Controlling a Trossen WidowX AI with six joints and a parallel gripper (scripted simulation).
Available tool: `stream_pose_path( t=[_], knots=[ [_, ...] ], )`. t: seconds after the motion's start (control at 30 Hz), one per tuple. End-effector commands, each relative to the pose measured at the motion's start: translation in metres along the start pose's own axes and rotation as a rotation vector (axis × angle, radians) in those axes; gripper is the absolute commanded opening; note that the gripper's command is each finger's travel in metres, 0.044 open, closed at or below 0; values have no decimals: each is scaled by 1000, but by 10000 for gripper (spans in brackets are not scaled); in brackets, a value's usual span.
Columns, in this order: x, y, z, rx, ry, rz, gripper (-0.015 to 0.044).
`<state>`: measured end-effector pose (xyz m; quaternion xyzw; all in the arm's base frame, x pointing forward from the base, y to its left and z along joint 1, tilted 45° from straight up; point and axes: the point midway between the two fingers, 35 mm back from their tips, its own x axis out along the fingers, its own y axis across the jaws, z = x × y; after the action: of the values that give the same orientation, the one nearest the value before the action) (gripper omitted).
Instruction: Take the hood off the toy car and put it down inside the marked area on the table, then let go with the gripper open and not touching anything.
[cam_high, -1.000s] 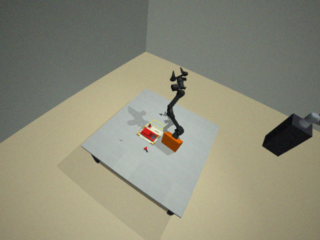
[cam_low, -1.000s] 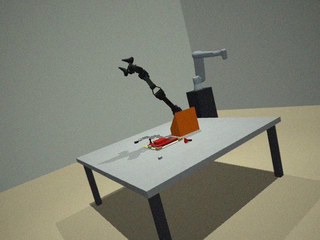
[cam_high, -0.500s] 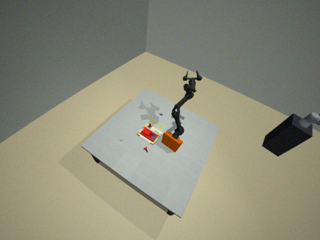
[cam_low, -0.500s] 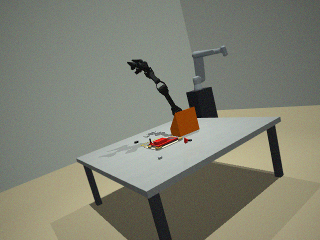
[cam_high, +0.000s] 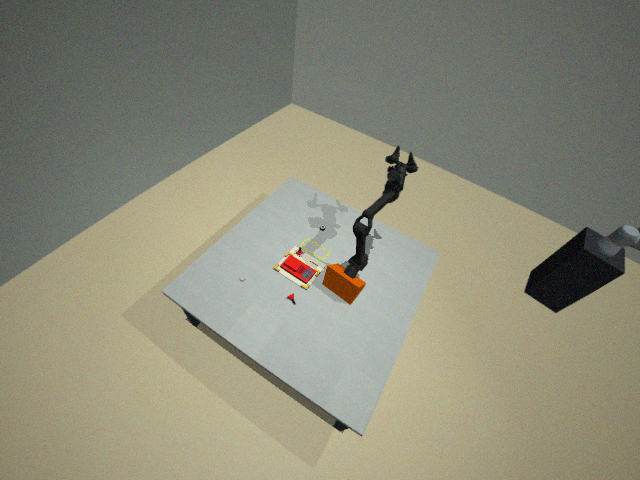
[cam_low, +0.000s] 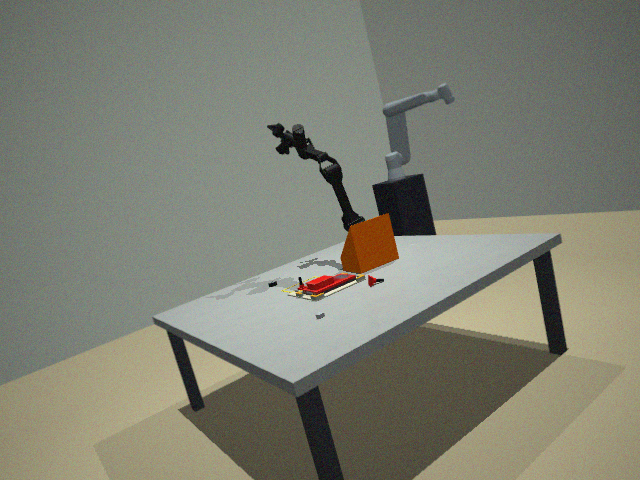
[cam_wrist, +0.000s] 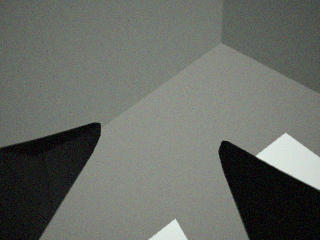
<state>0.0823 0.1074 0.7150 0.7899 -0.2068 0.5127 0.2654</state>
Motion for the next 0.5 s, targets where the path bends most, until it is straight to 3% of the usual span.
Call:
stream_pose_path(
  t=[0.0, 0.47],
  knots=[
    [-1, 39, 13, 181, -21, 66, 440],
    [-6, 137, 77, 722, -68, 282, 440]
  ],
)
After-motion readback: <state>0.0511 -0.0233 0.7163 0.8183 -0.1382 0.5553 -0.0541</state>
